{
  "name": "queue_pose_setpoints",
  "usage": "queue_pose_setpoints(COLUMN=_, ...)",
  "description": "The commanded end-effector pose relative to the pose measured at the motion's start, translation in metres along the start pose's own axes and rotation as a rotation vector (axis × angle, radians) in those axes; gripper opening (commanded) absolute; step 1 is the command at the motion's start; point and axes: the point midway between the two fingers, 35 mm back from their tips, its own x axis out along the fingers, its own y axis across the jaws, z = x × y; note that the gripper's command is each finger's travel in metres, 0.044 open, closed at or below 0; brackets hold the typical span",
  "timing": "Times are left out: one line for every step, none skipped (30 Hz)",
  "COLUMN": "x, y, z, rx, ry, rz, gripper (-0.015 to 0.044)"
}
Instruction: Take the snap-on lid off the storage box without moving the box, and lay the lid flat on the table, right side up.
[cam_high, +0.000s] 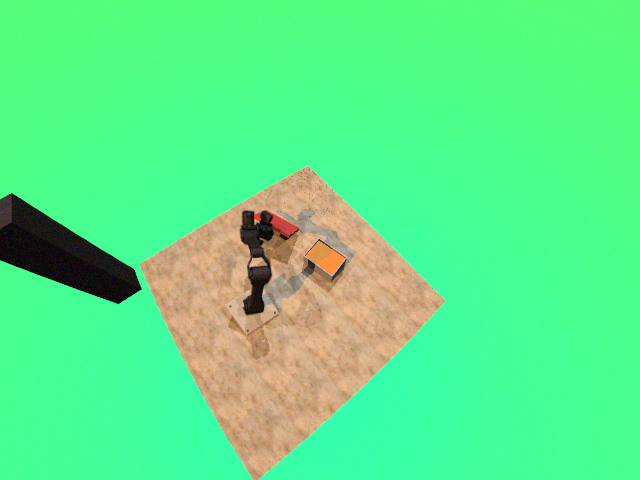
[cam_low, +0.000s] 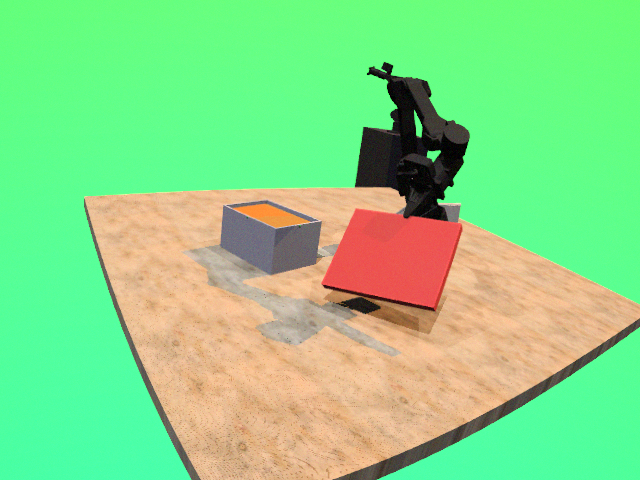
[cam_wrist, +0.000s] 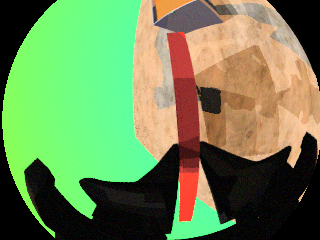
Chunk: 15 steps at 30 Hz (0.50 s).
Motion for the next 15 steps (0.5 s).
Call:
queue_pose_setpoints(x=0.0017, y=0.0, z=-0.0002, rx=0.002, ry=0.0, rz=0.007, gripper=0.0)
queue_pose_setpoints(x=0.0022, y=-0.0006, z=-0.0002, rx=0.002, ry=0.0, rz=0.007, gripper=0.0)
queue_pose_setpoints(x=0.0027, y=-0.0013, z=-0.0002, rx=0.002, ry=0.0, rz=0.007, gripper=0.0)
queue_pose_setpoints(x=0.0032, y=-0.0019, z=-0.0002, rx=0.002, ry=0.0, rz=0.007, gripper=0.0)
queue_pose_setpoints(x=0.0037, y=-0.0025, z=-0.0002, rx=0.002, ry=0.0, rz=0.007, gripper=0.0)
queue_pose_setpoints(x=0.0043, y=-0.0031, z=-0.0002, rx=0.002, ry=0.0, rz=0.007, gripper=0.0)
queue_pose_setpoints(x=0.0048, y=-0.0037, z=-0.0002, rx=0.002, ry=0.0, rz=0.007, gripper=0.0)
queue_pose_setpoints(x=0.0053, y=-0.0043, z=-0.0002, rx=0.002, ry=0.0, rz=0.007, gripper=0.0)
queue_pose_setpoints(x=0.0058, y=-0.0049, z=-0.0002, rx=0.002, ry=0.0, rz=0.007, gripper=0.0)
queue_pose_setpoints(x=0.0063, y=-0.0055, z=-0.0002, rx=0.002, ry=0.0, rz=0.007, gripper=0.0)
queue_pose_setpoints(x=0.0069, y=-0.0062, z=-0.0002, rx=0.002, ry=0.0, rz=0.007, gripper=0.0)
queue_pose_setpoints(x=0.0074, y=-0.0068, z=-0.0002, rx=0.002, ry=0.0, rz=0.007, gripper=0.0)
queue_pose_setpoints(x=0.0079, y=-0.0074, z=-0.0002, rx=0.002, ry=0.0, rz=0.007, gripper=0.0)
queue_pose_setpoints(x=0.0084, y=-0.008, z=-0.0002, rx=0.002, ry=0.0, rz=0.007, gripper=0.0)
queue_pose_setpoints(x=0.009, y=-0.0086, z=-0.0002, rx=0.002, ry=0.0, rz=0.007, gripper=0.0)
